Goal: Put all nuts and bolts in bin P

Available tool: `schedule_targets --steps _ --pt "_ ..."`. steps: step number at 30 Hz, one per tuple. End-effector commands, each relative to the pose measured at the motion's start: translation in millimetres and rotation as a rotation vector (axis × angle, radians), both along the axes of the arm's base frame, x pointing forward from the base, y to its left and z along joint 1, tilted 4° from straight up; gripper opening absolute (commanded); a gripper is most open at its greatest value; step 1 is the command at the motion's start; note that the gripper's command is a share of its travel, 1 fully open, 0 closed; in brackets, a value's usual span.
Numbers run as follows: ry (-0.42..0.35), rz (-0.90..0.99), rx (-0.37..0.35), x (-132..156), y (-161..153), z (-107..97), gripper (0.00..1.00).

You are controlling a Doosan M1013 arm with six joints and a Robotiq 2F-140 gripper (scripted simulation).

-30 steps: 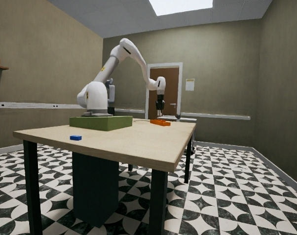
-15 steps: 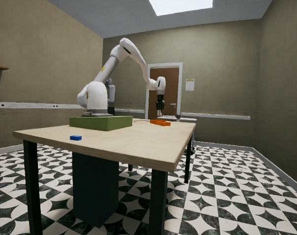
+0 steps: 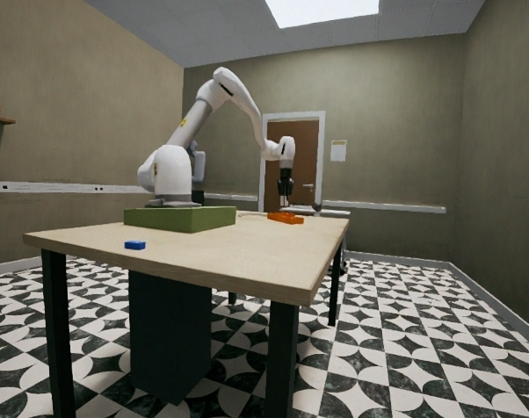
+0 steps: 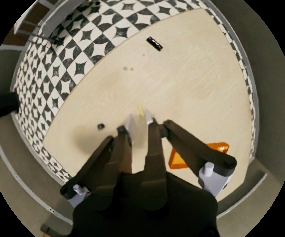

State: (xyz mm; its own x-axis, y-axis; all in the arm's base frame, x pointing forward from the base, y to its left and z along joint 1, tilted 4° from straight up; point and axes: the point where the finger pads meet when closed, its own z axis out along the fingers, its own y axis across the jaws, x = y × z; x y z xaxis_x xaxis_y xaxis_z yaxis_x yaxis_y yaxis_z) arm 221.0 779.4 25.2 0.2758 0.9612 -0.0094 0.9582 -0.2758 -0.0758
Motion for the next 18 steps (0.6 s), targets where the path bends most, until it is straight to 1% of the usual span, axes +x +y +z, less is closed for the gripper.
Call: schedule_targets --steps 1,8,18 --pt "0.000 0.000 0.002 0 1 1 0.26" --pt "0.000 0.000 0.002 0 0 1 0.26" --pt "0.000 0.000 0.002 -3 1 -39 0.26"
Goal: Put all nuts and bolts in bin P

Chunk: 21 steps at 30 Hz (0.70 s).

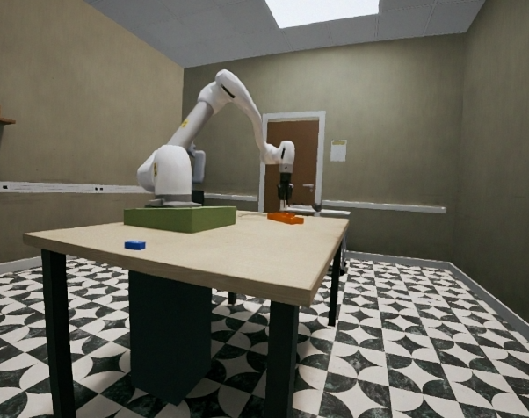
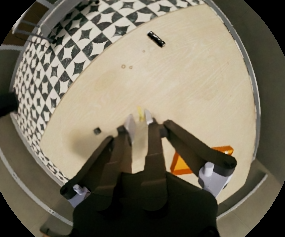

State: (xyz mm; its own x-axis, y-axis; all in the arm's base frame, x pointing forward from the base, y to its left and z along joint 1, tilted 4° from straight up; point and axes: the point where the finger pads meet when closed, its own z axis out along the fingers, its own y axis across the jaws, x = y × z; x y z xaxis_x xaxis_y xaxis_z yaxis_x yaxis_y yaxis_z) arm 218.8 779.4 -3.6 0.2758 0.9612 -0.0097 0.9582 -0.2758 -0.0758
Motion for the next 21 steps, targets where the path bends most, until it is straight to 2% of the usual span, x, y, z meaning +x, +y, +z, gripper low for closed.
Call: schedule_targets --steps 1,4,21 --pt "0.000 0.000 0.002 -1 1 -14 0.26" --pt "0.000 0.000 0.002 -2 1 -26 0.26" --pt "0.000 0.000 0.002 -3 1 -43 0.26"
